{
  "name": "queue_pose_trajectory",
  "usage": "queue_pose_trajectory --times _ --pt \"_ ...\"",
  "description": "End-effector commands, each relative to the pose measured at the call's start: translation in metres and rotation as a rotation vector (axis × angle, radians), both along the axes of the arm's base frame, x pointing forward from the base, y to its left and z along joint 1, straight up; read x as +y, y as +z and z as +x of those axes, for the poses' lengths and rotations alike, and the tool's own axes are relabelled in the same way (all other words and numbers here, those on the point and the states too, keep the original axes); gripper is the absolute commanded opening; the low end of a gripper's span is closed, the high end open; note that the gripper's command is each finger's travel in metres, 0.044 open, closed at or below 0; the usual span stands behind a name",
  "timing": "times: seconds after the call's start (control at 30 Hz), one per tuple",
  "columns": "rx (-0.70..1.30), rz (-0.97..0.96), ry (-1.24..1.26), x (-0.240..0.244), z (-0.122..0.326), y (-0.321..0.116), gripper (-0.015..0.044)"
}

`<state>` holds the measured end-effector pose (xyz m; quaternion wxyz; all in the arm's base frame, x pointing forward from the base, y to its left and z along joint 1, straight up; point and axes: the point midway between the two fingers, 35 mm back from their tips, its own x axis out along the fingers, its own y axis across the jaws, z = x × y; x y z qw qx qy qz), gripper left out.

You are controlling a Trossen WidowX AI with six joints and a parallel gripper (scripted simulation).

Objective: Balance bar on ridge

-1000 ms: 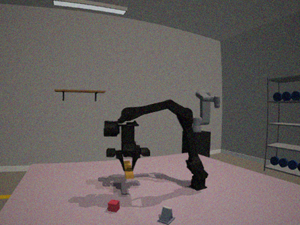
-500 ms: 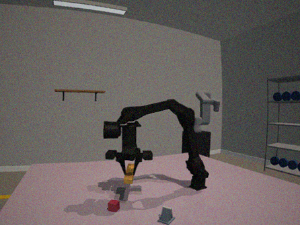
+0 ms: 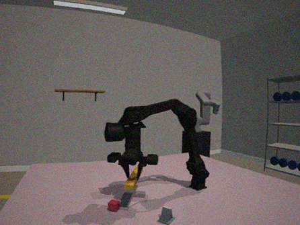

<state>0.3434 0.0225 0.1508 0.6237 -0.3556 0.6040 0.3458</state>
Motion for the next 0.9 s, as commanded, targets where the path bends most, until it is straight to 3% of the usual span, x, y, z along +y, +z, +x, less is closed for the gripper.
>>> queue_pose_trajectory --times 0.0,0.87 --pt "-0.001 0.003 -0.033 0.013 0.000 0.001 0.0000" --pt "0.003 0.020 -0.297 0.112 -0.018 0.002 0.0000"
